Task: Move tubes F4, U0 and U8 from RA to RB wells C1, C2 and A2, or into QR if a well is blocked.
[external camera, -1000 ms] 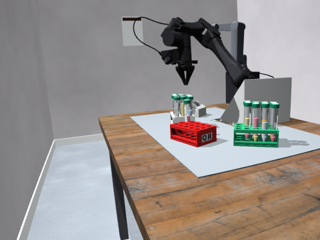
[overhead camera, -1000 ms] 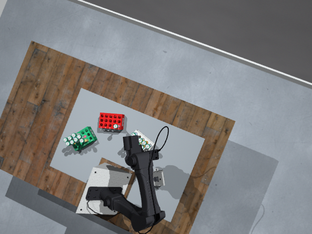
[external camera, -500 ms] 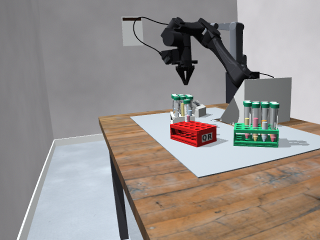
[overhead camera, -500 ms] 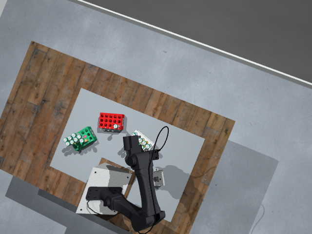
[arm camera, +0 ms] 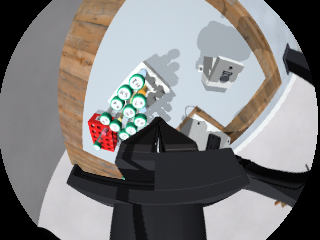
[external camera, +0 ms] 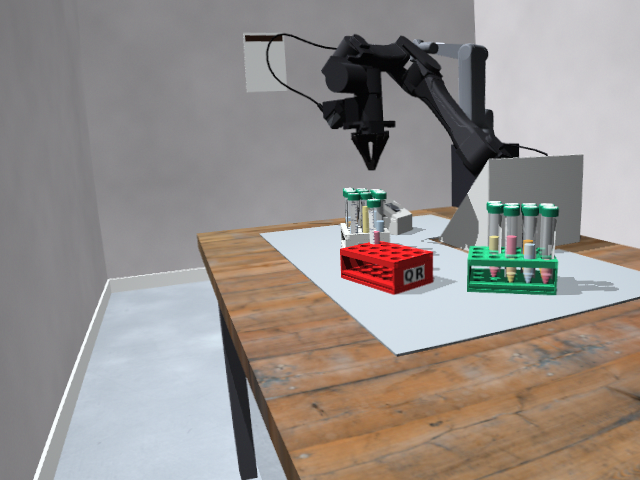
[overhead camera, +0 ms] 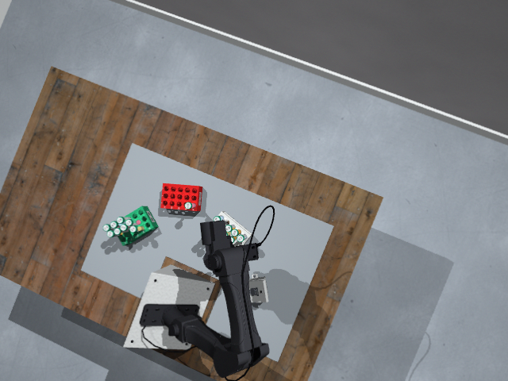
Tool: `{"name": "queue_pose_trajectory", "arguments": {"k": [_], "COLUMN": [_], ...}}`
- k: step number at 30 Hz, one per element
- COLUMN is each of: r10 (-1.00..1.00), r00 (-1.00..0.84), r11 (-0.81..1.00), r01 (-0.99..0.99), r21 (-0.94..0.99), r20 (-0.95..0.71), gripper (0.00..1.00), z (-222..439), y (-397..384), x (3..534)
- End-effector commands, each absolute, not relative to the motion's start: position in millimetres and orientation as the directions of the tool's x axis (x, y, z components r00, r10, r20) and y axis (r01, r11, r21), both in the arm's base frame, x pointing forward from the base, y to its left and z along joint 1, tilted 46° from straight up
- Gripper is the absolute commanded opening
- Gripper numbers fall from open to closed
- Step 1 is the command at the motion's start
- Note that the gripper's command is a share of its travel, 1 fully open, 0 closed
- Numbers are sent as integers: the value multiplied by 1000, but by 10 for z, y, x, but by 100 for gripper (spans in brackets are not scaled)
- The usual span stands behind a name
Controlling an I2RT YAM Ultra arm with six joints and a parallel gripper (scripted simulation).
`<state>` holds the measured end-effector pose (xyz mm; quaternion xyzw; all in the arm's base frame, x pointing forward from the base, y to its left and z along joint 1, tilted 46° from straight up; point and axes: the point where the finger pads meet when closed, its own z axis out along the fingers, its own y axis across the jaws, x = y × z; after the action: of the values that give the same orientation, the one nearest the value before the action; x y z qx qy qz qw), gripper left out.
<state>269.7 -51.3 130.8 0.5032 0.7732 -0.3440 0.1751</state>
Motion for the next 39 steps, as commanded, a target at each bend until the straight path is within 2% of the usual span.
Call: {"name": "queue_pose_trajectory", "arguments": {"k": [1,14,39], "r10": [636,637,627], "r00": [-455,-454,-471], "r11": [262,261,277], "r01": [887,888,879], "r21": [-380,-379,-387], "r20": [-624,-624,-621], "gripper": [0,0,0], "z": [1414,1690,1678], "y": [-597,-840,-800], "x": [2581,2348,2377]}}
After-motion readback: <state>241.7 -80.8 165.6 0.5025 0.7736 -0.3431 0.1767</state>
